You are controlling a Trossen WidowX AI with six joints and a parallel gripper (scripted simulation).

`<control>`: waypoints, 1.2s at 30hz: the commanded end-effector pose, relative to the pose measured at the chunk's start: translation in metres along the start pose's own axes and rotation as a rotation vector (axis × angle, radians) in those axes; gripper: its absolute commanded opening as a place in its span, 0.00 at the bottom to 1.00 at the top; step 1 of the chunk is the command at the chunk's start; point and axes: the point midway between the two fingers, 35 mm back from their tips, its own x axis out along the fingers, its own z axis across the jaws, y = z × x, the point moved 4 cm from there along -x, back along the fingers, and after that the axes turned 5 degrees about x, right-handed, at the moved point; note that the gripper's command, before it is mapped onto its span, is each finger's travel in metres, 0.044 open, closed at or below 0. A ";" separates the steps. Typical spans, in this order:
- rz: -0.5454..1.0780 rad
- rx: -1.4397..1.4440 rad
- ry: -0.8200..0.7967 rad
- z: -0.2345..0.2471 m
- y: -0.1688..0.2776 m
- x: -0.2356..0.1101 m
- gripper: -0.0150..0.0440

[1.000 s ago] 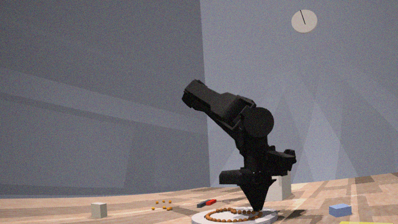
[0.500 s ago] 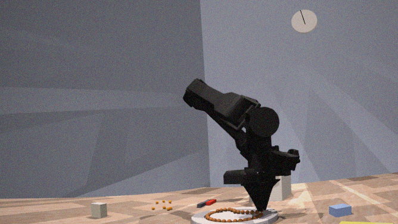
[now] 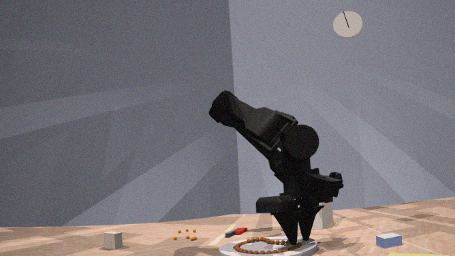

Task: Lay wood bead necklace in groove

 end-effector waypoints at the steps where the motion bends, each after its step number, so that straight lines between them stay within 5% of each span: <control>1: 0.001 0.001 0.002 0.000 0.000 0.000 0.74; 7: 0.004 -0.005 -0.002 0.001 0.001 -0.001 1.00; 30: 0.006 -0.007 -0.002 0.001 0.000 -0.005 1.00; 36: 0.006 0.426 -0.001 0.000 0.002 -0.010 0.73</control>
